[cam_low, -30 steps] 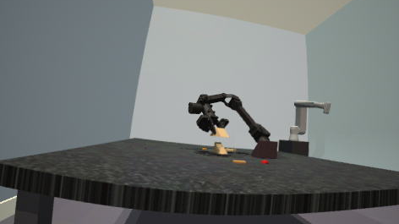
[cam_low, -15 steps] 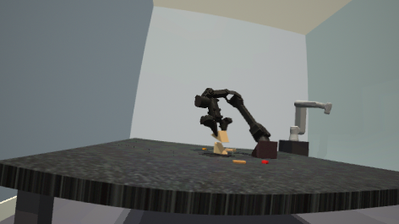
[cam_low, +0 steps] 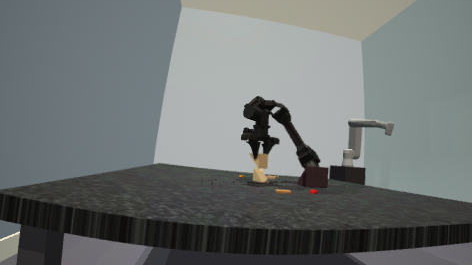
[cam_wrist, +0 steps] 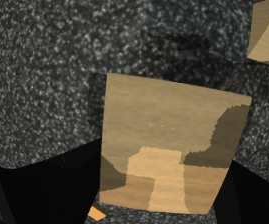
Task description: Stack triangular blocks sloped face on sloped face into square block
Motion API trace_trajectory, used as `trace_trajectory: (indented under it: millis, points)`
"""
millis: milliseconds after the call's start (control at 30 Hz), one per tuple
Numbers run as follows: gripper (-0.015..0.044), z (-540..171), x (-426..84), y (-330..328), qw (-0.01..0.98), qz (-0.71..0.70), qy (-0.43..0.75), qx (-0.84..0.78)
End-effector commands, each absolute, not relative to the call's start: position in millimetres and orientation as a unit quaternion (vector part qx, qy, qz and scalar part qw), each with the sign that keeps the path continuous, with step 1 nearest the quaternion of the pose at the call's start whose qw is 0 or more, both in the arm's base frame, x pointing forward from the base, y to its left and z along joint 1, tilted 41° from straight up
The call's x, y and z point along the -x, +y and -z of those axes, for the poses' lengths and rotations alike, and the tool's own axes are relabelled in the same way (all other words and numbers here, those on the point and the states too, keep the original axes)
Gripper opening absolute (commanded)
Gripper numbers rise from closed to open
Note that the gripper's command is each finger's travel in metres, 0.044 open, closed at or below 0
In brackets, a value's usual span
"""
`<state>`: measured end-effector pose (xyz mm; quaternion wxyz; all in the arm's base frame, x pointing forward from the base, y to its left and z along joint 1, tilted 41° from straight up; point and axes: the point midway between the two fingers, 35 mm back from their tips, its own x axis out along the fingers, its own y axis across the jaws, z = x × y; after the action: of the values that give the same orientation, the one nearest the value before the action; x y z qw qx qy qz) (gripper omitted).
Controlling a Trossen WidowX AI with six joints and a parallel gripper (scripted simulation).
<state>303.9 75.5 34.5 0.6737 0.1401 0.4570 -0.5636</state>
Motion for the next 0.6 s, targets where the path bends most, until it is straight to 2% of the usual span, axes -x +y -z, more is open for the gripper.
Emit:
trace_trajectory:
  millis: [0,567]
  points:
    - [0.0,-36,-304,75,0.682,0.566,0.444,-0.133]
    - [0.0,-89,-260,68,0.681,0.566,0.446,-0.132]
